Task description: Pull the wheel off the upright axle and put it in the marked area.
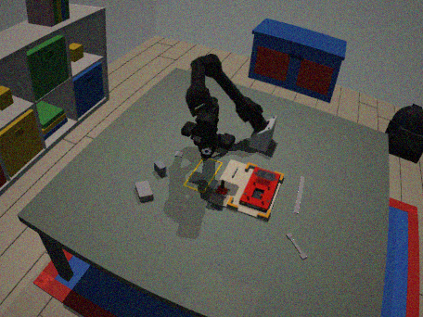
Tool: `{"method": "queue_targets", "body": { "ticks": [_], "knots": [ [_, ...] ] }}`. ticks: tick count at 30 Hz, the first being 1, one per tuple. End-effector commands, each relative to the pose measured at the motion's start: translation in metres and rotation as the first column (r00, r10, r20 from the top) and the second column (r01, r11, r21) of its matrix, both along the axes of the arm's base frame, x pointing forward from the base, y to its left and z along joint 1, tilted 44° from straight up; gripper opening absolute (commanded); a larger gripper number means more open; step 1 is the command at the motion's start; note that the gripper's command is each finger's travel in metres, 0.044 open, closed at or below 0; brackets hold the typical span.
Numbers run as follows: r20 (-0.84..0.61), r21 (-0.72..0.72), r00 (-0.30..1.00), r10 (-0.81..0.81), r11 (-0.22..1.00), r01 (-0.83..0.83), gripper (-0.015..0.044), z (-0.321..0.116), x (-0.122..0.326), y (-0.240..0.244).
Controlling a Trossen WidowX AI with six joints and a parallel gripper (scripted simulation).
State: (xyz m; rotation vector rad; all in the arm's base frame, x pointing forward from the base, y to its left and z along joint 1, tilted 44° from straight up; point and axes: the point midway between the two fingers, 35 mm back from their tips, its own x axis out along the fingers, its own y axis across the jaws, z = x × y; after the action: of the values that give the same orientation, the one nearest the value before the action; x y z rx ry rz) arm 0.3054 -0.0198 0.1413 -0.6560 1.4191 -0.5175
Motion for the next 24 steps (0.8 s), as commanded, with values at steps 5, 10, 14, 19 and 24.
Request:
{"method": "queue_targets", "body": {
  "ticks": [5,10,14,19,24],
  "knots": [
    [-0.003,-0.008,1.000,-0.001,1.000,0.001,0.0000,-0.011,0.000,-0.013],
    [-0.003,-0.006,1.000,-0.001,1.000,0.001,0.0000,-0.024,0.003,-0.025],
    [-0.003,-0.005,1.000,-0.001,1.000,0.001,0.0000,-0.041,0.006,-0.040],
    [-0.002,-0.008,1.000,-0.001,1.000,0.001,0.0000,-0.061,0.008,-0.061],
    [-0.002,-0.011,1.000,-0.002,1.000,0.001,0.0000,-0.070,0.007,-0.071]
  ]
}}
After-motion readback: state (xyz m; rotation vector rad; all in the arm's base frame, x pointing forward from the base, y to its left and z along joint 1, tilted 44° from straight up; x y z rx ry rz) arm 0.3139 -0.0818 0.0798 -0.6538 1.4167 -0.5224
